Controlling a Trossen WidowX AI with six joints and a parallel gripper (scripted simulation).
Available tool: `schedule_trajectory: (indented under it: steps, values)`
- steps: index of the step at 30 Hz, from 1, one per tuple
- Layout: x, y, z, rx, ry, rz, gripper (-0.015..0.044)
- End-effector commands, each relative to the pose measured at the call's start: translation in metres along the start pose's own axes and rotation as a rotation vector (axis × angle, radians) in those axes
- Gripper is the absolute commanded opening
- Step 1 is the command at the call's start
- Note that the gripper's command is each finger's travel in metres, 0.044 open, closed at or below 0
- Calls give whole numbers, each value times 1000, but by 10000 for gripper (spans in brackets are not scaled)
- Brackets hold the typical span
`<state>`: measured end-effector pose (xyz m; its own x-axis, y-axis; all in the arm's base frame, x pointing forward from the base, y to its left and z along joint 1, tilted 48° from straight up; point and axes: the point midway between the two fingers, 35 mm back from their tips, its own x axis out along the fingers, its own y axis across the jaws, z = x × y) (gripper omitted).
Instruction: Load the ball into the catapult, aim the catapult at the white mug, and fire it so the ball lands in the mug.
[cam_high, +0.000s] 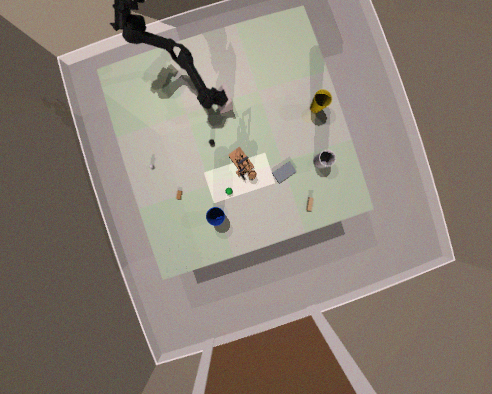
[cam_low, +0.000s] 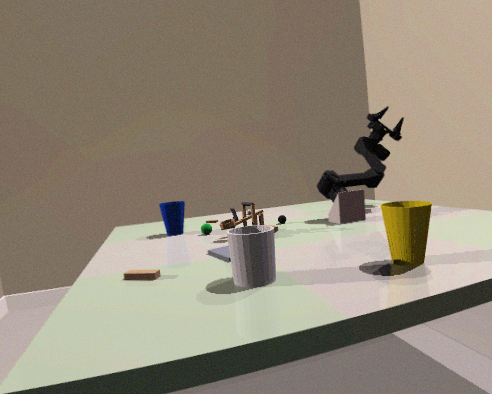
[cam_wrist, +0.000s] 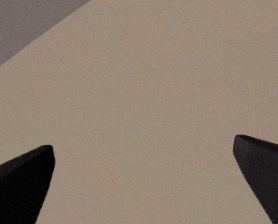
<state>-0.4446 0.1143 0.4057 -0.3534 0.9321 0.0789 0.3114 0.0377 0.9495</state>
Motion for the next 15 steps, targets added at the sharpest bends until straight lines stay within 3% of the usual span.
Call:
schedule_trajectory:
  steps: [1,15]
  values:
    - [-5,30,1,141,47,27,440]
    - [-20,109,8,510,191,107,440]
